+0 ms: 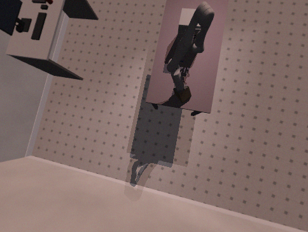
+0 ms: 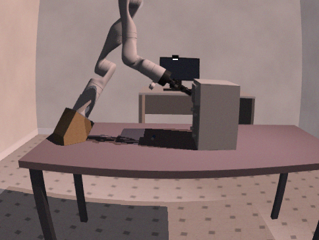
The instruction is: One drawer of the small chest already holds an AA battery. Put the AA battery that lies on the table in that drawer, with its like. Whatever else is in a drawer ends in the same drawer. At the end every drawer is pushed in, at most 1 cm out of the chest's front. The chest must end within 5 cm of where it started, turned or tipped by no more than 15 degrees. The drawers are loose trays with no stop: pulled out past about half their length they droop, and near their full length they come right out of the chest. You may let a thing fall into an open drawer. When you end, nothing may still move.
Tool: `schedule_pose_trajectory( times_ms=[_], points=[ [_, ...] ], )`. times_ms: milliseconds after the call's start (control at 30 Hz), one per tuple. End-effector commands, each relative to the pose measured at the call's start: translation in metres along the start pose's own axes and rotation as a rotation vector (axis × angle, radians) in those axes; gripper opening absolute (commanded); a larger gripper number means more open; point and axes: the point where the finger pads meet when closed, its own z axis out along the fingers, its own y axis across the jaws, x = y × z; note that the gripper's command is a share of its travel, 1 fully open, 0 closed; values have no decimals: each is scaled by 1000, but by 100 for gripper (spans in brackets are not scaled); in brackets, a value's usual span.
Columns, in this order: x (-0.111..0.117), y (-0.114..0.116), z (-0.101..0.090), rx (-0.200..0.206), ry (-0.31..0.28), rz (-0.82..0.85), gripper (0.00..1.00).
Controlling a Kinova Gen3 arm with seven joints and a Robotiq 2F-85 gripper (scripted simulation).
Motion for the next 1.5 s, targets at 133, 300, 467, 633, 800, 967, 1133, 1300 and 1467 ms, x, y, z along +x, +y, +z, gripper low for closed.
schedule_pose_trajectory(
  times_ms=[133,300,467,633,800,967,1133,1300,1467],
  points=[
    [5,-1,-9,4,-1,4,13],
    [9,-1,-16,4,-1,4,13],
    [11,-1,-19,4,-1,4,13],
    [14,-1,-25,4,-1,4,13],
    [17,-1,-30,4,-1,4,13],
    [19,-1,-33,4,-1,4,13],
    [20,-1,-36,4,-1,4,13],
    [22,-1,-38,4,-1,4,13],
    [22,-1,-39,4,-1,4,13]
  ],
)
